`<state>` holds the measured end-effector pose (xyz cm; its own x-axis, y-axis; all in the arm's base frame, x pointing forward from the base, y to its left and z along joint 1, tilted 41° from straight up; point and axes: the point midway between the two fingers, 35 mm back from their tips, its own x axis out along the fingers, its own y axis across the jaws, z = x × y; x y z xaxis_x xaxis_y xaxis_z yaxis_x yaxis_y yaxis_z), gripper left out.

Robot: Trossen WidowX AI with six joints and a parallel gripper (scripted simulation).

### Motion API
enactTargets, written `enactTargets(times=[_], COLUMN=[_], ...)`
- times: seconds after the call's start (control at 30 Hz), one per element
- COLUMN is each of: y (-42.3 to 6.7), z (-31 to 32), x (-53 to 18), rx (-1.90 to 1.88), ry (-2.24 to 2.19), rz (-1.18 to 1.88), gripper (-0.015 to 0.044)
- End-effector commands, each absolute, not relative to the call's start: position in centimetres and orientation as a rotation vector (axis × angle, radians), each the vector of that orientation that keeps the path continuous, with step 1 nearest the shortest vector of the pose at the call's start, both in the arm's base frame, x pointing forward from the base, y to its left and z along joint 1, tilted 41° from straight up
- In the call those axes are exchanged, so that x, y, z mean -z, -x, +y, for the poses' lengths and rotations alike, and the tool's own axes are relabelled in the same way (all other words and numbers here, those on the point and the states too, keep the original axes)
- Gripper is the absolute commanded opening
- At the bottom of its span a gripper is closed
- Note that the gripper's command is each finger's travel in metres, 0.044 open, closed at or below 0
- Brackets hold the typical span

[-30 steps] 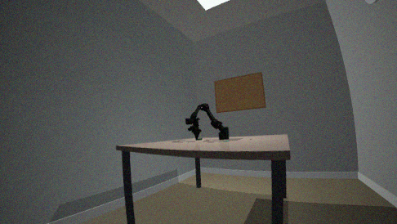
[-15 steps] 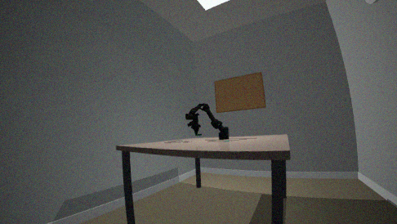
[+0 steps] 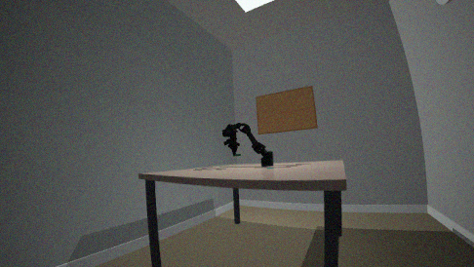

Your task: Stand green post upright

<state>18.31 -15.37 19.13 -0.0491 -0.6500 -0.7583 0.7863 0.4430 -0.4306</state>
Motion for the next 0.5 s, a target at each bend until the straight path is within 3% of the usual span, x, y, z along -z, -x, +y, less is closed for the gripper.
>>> enactTargets(times=[0.0, 0.47], y=[-18.2, -20.9], z=[-14.8, -13.0], x=[-20.1, -18.6], rx=[1.177, 1.032], ry=[-0.153, -0.023], rz=[1.107, 1.222], gripper=[0.0023, 0.0023])
